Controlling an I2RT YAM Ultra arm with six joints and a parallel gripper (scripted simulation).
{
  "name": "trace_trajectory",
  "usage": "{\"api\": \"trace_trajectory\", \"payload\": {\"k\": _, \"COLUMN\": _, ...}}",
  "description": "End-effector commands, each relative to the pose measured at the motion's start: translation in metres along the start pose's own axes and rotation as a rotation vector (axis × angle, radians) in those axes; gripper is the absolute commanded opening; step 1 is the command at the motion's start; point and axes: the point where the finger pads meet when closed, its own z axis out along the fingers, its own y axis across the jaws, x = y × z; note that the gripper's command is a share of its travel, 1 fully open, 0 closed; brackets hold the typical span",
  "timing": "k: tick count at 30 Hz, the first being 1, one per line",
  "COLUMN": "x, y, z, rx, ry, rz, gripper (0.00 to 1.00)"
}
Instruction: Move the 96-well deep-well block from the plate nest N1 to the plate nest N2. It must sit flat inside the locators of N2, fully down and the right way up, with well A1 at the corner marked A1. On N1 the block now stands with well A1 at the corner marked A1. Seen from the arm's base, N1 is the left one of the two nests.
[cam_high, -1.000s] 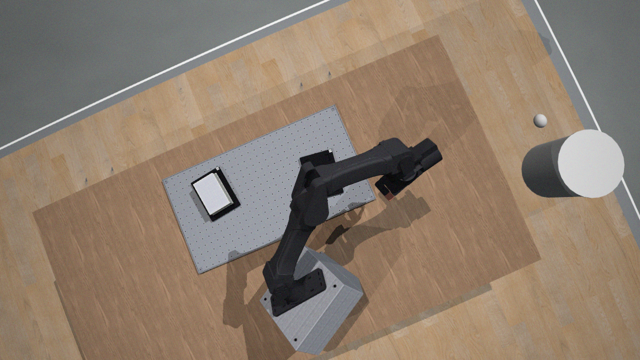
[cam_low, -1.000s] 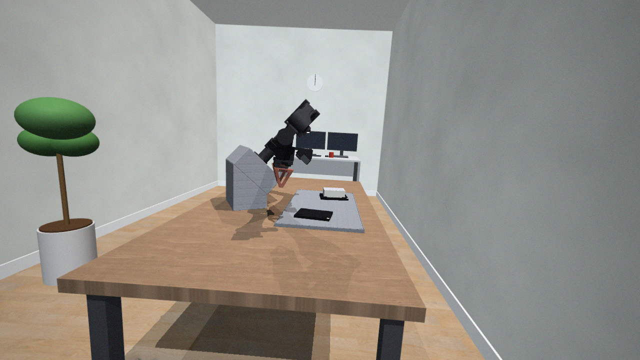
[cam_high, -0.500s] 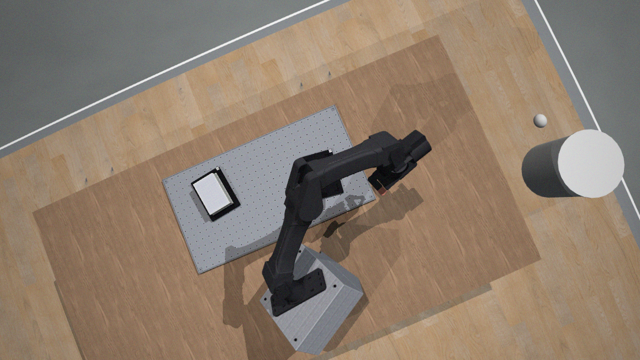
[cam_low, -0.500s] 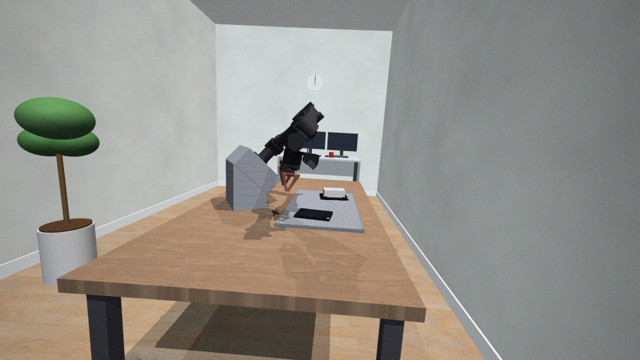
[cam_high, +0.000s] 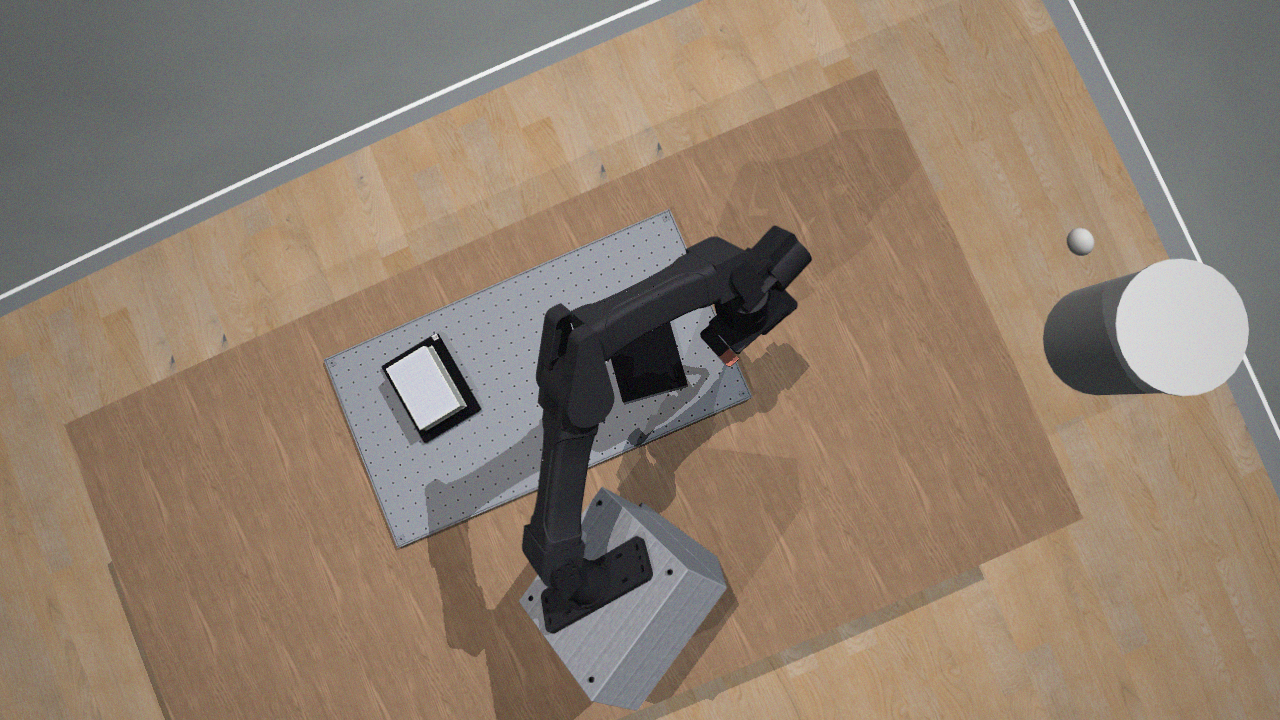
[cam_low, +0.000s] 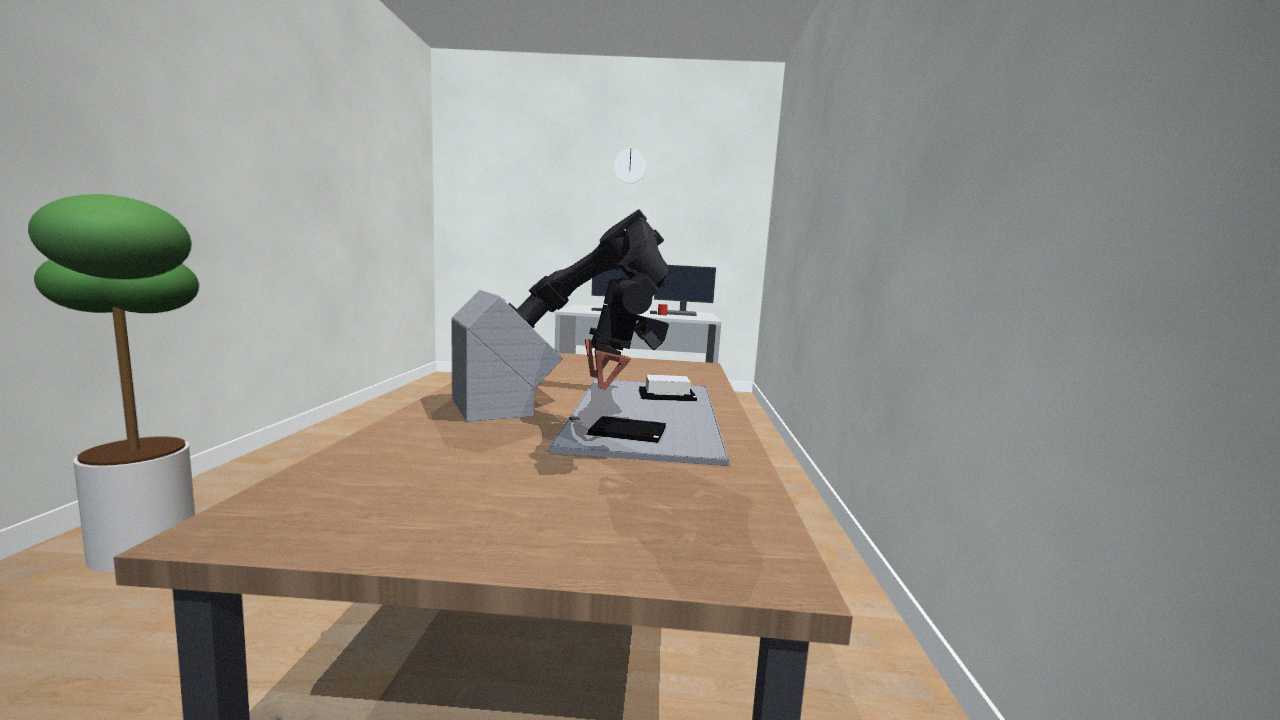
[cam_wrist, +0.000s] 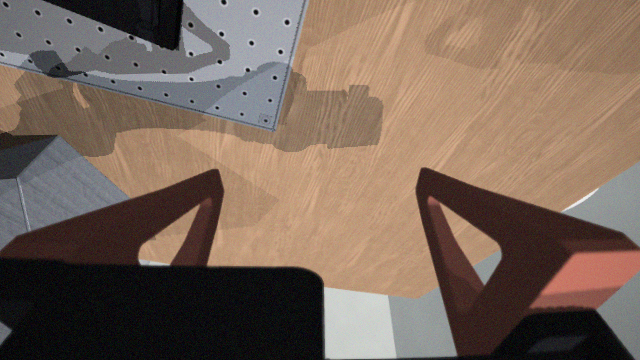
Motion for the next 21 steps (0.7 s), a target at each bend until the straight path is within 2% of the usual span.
{"api": "trace_trajectory", "payload": {"k": 1, "x": -0.012, "y": -0.001, "z": -0.01, "rx": 0.031, "ry": 0.008, "rz": 0.026, "gripper": 1.0}}
{"api": "trace_trajectory", "payload": {"k": 10, "x": -0.054, "y": 0.015, "z": -0.003, "rx": 0.037, "ry": 0.03, "rz": 0.028, "gripper": 1.0}}
{"api": "trace_trajectory", "payload": {"k": 12, "x": -0.054, "y": 0.015, "z": -0.003, "rx": 0.037, "ry": 0.03, "rz": 0.028, "gripper": 1.0}}
{"api": "trace_trajectory", "payload": {"k": 13, "x": -0.058, "y": 0.018, "z": -0.002, "rx": 0.045, "ry": 0.048, "rz": 0.03, "gripper": 1.0}}
{"api": "trace_trajectory", "payload": {"k": 20, "x": -0.089, "y": 0.033, "z": 0.003, "rx": 0.044, "ry": 0.048, "rz": 0.029, "gripper": 1.0}}
{"api": "trace_trajectory", "payload": {"k": 21, "x": -0.094, "y": 0.036, "z": 0.003, "rx": 0.055, "ry": 0.062, "rz": 0.031, "gripper": 1.0}}
